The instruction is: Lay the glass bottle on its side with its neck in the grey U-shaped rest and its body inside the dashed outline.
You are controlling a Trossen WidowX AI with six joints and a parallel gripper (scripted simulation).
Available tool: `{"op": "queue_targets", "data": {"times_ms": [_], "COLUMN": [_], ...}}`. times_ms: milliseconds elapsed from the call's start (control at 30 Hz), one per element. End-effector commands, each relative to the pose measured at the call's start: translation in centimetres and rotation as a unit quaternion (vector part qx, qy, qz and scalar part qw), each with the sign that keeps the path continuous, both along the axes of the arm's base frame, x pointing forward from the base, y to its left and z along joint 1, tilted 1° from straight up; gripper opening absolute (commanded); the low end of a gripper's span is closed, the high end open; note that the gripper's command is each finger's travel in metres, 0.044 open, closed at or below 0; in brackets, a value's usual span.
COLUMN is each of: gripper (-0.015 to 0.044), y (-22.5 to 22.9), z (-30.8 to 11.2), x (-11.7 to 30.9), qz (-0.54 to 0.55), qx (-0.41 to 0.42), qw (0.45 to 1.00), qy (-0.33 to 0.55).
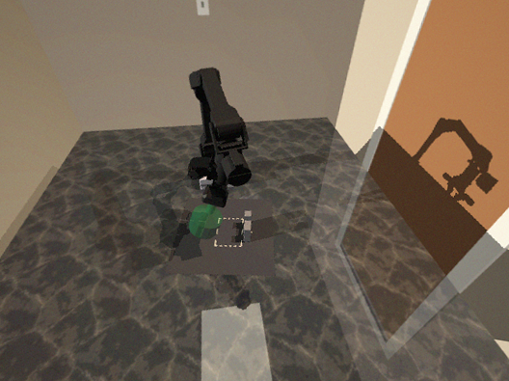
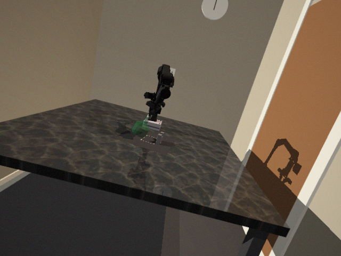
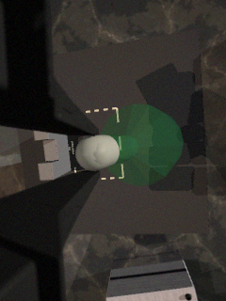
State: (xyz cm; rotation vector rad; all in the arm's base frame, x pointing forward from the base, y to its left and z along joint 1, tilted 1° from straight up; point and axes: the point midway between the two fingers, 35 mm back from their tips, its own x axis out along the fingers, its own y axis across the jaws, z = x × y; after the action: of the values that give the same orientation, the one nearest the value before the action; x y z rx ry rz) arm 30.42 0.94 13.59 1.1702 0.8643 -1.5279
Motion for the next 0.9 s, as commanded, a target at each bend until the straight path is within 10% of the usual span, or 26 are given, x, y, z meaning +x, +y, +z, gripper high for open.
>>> {"op": "queue_targets", "data": {"times_ms": [0,867], "gripper": [0.0102,0.0102], "y": [0.9,2.8], "z": [-0.1,-0.5], "x": [0.2,0.6], "qz": [0.001,-0.005], "qx": [0.006,-0.028], "qw": [1.0,1.0], "qy": [-0.001,0.004]}}
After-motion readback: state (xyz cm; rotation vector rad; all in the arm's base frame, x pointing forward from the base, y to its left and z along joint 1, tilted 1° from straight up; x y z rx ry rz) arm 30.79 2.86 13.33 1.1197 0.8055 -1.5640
